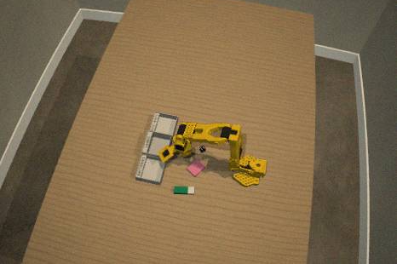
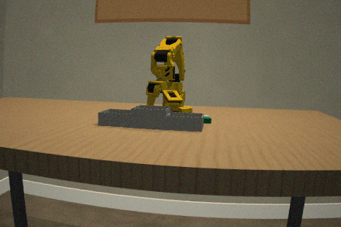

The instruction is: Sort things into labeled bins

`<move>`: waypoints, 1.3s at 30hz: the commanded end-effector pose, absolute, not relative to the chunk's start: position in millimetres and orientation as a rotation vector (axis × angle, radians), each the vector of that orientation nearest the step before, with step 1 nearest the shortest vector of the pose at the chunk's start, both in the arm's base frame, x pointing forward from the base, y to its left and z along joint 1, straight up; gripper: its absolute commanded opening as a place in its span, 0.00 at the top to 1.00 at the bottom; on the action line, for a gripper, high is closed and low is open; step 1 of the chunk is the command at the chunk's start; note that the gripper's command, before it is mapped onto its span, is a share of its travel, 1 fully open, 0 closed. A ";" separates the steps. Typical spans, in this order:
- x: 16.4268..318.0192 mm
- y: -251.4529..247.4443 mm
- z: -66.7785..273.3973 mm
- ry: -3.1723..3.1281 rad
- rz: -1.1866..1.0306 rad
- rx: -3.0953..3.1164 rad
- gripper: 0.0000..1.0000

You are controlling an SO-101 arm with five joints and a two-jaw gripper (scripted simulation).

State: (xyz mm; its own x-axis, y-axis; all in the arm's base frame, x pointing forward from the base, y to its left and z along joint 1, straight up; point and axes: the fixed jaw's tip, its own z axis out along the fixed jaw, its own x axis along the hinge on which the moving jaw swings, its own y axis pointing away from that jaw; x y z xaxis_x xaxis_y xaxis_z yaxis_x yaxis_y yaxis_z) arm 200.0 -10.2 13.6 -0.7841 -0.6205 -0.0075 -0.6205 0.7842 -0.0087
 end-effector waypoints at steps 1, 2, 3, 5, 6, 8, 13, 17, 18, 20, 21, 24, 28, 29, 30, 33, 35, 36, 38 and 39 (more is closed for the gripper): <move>203.1 -12.6 15.6 2.938 -0.023 -1.014 0.78; 203.1 -12.6 15.5 2.938 -0.023 -1.014 0.78; 203.1 -12.6 15.5 2.938 -0.023 -1.014 0.78; 203.1 -12.6 15.5 2.938 -0.023 -1.014 0.78; 201.7 -12.4 9.3 2.956 -0.011 -1.018 0.78; 201.7 -12.4 9.3 2.956 -0.011 -1.018 0.78; 201.7 -12.4 9.3 2.956 -0.011 -1.018 0.78; 201.7 -12.4 9.3 2.956 -0.011 -1.018 0.78; 201.7 -12.4 9.3 2.956 -0.011 -1.018 0.78; 201.7 -12.4 9.3 2.956 -0.011 -1.018 0.78; 201.7 -12.4 9.3 2.956 -0.011 -1.018 0.78; 201.7 -12.4 9.4 2.956 -0.011 -1.018 0.78; 201.7 -12.4 9.4 2.956 -0.011 -1.018 0.78; 201.7 -12.4 9.4 2.956 -0.011 -1.018 0.79; 201.7 -12.4 9.4 2.956 -0.011 -1.018 0.79; 201.7 -12.4 9.4 2.956 -0.011 -1.018 0.80; 201.7 -12.4 9.4 2.956 -0.011 -1.018 0.81; 201.7 -12.4 9.4 2.956 -0.011 -1.018 0.82; 201.7 -12.4 9.4 2.956 -0.011 -1.018 0.83; 201.7 -12.4 9.4 2.956 -0.011 -1.018 0.83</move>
State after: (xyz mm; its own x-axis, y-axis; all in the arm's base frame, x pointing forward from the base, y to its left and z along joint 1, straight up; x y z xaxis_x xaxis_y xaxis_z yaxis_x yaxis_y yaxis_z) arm 199.0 -10.1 6.9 -0.7842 -0.6205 0.0047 -0.6205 0.7842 0.0026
